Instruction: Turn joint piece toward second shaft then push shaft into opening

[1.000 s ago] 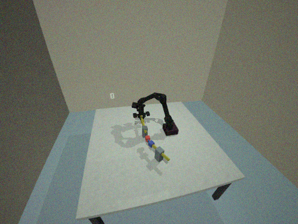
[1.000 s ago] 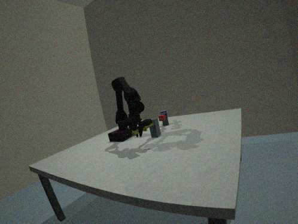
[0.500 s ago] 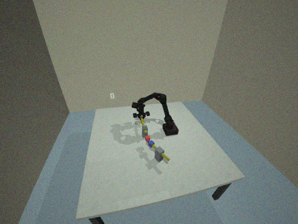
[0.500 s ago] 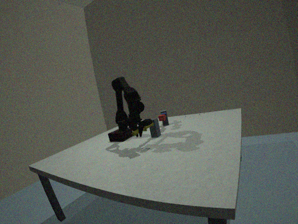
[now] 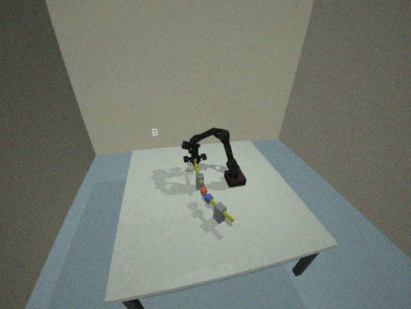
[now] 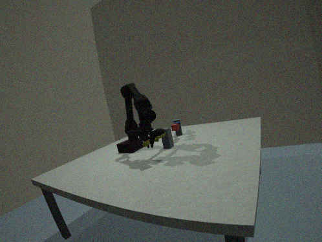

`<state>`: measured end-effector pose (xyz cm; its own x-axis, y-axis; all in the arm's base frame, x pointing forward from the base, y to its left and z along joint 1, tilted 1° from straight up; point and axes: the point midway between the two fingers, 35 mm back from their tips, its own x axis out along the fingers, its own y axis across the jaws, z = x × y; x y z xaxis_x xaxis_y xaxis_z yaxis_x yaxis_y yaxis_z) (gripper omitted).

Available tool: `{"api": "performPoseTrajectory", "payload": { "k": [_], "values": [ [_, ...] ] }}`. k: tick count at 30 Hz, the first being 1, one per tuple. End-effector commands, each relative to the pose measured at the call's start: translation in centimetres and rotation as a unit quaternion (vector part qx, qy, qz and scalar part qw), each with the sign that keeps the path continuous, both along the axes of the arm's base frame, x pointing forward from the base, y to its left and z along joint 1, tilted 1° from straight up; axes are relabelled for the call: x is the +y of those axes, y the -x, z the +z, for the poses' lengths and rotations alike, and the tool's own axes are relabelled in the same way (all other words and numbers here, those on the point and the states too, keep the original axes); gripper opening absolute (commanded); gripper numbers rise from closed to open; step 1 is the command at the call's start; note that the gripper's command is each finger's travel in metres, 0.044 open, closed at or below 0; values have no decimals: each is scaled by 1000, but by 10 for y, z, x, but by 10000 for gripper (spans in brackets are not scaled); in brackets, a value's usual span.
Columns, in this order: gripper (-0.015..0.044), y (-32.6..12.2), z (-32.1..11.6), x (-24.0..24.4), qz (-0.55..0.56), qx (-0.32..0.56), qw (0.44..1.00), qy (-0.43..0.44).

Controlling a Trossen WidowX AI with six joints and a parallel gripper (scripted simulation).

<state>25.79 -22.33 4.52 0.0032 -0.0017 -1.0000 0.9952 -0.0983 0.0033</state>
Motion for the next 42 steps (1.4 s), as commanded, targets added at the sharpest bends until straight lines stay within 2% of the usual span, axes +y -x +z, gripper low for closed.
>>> {"api": "performPoseTrajectory", "payload": {
  "k": [1,5,12,13,42],
  "values": [
    [67,0,0,0,0,0,1000,0],
    [67,0,0,0,0,0,1000,0],
    [20,0,0,0,0,0,1000,0],
    [0,0,0,0,0,0,1000,0],
    [0,-4,-1,39,-1,-16,1000,1]
  ]
}}
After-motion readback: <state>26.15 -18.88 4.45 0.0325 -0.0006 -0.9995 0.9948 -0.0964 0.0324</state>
